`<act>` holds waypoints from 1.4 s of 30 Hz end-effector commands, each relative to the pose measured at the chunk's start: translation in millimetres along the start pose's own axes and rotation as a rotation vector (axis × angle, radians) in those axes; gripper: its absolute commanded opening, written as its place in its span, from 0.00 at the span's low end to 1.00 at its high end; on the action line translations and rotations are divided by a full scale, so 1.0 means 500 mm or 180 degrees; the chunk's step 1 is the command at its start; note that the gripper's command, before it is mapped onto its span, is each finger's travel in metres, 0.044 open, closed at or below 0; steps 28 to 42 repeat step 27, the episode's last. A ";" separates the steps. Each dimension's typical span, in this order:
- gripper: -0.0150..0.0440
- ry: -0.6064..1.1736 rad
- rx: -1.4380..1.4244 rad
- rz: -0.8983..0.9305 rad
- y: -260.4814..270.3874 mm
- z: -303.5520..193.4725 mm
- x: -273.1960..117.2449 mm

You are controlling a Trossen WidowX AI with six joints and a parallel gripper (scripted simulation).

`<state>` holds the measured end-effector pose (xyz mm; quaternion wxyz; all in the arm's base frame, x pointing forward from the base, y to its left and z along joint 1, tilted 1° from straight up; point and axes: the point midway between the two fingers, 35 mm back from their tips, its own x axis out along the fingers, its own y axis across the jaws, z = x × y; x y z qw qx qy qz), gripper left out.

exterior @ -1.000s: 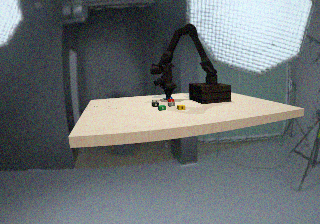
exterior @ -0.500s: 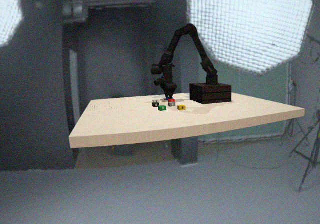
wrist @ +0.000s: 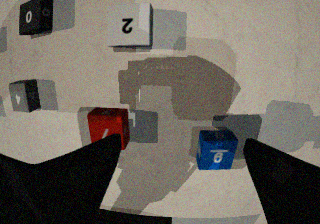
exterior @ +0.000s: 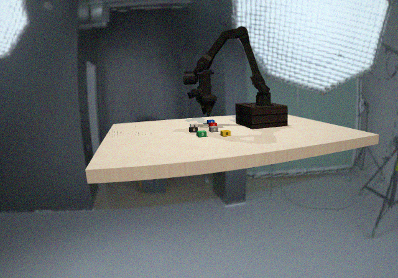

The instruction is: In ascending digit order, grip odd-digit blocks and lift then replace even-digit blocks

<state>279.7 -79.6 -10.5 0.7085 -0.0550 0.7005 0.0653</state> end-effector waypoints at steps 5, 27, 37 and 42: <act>0.93 -0.0039 -0.0046 0.0004 0.198 0.078 -0.048; 0.93 -0.0026 -0.0046 0.0078 0.662 -0.044 -0.157; 0.93 -0.0026 -0.0046 0.0078 0.662 -0.044 -0.157; 0.93 -0.0026 -0.0046 0.0078 0.662 -0.044 -0.157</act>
